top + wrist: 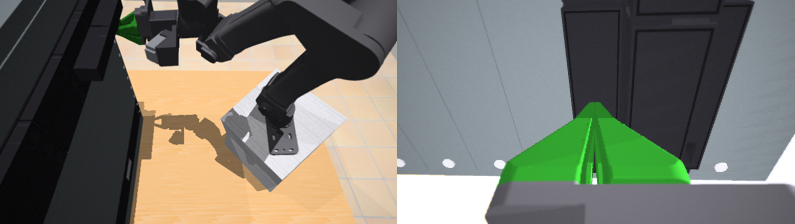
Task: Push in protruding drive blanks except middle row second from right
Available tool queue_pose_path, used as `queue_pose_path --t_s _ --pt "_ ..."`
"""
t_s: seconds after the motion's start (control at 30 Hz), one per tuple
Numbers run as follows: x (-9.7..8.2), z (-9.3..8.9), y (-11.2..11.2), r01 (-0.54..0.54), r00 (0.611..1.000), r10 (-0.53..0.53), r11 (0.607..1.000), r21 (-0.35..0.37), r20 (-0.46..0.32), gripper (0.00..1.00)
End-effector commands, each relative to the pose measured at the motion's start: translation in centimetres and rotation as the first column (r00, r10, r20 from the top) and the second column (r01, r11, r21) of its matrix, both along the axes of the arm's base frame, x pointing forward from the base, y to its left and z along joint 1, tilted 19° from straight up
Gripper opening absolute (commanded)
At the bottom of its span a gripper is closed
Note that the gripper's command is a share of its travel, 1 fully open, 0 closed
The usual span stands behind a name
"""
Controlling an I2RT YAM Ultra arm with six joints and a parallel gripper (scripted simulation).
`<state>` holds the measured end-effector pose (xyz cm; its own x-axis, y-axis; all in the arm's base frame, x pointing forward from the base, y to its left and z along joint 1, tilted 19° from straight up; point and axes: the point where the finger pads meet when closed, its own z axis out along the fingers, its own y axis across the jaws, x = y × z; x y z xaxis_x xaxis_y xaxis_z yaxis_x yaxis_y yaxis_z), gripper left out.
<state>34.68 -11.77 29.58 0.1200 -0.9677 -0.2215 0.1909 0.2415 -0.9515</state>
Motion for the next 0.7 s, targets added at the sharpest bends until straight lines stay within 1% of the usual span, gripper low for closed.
queue_pose_path --t_s 0.0,0.2,0.3,0.67 --pt "0.41 3.13 -0.41 0.026 0.997 -0.023 0.999 -0.04 0.075 0.0" --pt "0.95 2.52 -0.54 0.026 0.998 -0.025 0.999 -0.025 0.05 0.0" --pt "0.57 3.49 -0.24 0.026 0.997 -0.023 0.999 -0.043 0.08 0.0" --pt "0.57 3.49 -0.24 0.026 0.997 -0.023 0.999 -0.043 0.08 0.0"
